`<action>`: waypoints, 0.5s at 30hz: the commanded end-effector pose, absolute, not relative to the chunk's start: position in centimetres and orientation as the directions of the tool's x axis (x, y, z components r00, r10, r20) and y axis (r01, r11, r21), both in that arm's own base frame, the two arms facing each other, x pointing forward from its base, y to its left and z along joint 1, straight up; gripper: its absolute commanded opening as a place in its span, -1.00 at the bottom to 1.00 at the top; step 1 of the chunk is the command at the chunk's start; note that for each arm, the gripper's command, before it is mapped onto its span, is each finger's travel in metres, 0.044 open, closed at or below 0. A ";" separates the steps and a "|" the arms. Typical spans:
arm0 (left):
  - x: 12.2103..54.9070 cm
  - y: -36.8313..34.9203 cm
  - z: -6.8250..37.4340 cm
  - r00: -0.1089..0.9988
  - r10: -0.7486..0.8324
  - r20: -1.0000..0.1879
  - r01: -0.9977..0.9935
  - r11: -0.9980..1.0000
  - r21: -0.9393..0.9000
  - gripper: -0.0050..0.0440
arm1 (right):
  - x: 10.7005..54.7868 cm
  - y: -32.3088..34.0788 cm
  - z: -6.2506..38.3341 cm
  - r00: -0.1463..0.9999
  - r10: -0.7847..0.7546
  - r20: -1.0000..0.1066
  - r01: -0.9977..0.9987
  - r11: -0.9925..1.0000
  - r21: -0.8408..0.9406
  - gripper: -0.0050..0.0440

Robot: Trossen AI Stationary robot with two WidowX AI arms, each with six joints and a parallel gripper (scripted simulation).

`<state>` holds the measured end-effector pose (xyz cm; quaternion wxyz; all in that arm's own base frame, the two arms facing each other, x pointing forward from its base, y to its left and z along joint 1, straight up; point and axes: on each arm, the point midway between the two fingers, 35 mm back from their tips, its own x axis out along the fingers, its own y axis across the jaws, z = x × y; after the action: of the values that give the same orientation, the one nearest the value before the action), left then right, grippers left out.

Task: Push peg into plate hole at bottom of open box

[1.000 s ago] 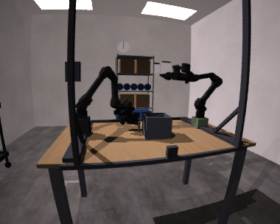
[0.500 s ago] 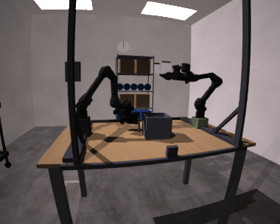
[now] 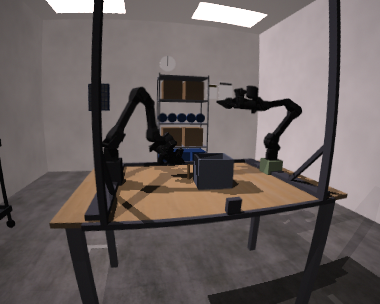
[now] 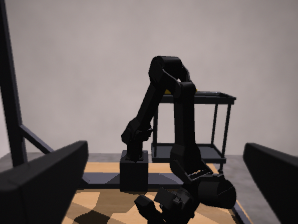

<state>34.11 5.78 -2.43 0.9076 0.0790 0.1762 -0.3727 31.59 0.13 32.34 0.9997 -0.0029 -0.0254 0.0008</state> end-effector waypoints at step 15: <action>33.1 7.0 -1.8 0.641 -0.659 -0.393 0.721 0.693 0.012 -0.28 | 31.7 0.1 32.0 0.999 -0.002 0.040 0.003 1.000 -0.011 1.00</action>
<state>32.72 6.77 -1.96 0.9022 0.0756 0.1846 -0.3825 31.59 0.13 32.34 0.9997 -0.0029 -0.0254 0.0008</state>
